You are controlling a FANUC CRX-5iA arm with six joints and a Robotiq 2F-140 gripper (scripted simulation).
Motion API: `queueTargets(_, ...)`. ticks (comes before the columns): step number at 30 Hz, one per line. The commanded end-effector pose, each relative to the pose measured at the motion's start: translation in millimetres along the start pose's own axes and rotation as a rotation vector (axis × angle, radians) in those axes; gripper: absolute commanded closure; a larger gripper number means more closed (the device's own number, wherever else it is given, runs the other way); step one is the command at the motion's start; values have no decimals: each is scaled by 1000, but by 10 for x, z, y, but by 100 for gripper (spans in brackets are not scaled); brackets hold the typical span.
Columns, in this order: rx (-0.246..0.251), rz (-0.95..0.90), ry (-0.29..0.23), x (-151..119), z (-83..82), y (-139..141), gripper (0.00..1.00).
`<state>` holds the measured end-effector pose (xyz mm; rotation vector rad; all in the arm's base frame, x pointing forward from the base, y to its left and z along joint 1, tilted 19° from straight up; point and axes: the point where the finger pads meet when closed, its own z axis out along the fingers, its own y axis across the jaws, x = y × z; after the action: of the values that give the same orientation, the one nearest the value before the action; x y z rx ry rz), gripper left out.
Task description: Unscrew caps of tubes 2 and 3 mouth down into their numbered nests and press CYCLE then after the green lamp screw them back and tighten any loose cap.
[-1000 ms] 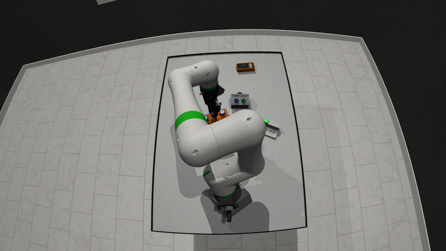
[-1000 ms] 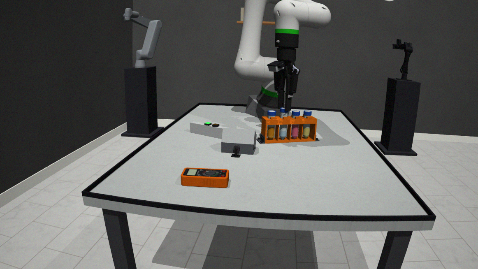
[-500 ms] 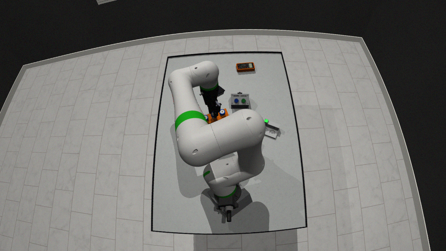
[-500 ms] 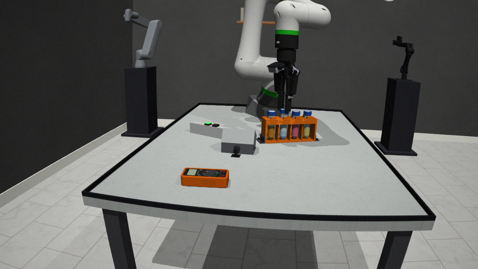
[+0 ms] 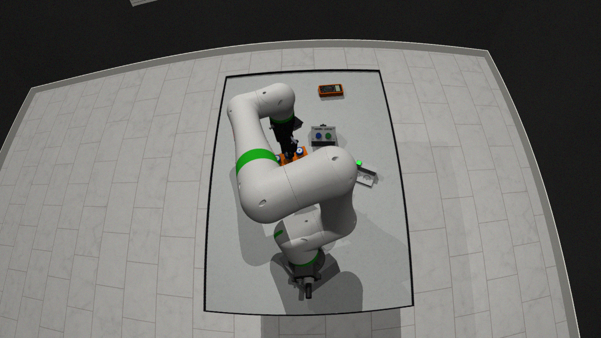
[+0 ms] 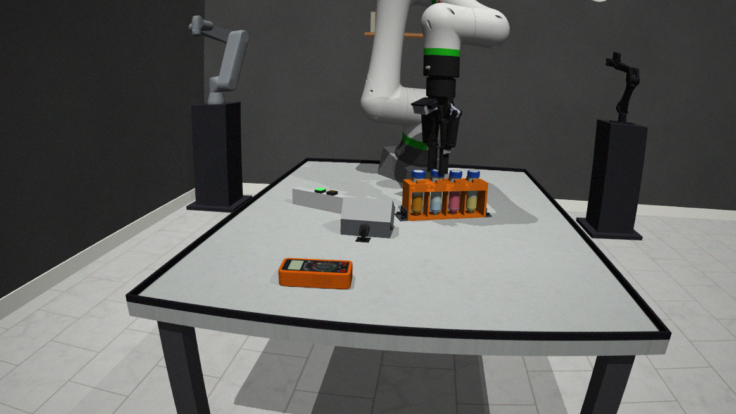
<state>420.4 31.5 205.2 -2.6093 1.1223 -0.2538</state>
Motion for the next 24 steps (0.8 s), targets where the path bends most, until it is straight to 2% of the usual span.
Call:
queueTargets(1, 1, 0, 1, 5, -8, -4, 70)
queueTargets(6, 1, 0, 1, 5, -8, -4, 70)
queueTargets(7, 1, 0, 1, 5, -8, -4, 59)
queueTargets(24, 1, 0, 1, 5, -8, -4, 59)
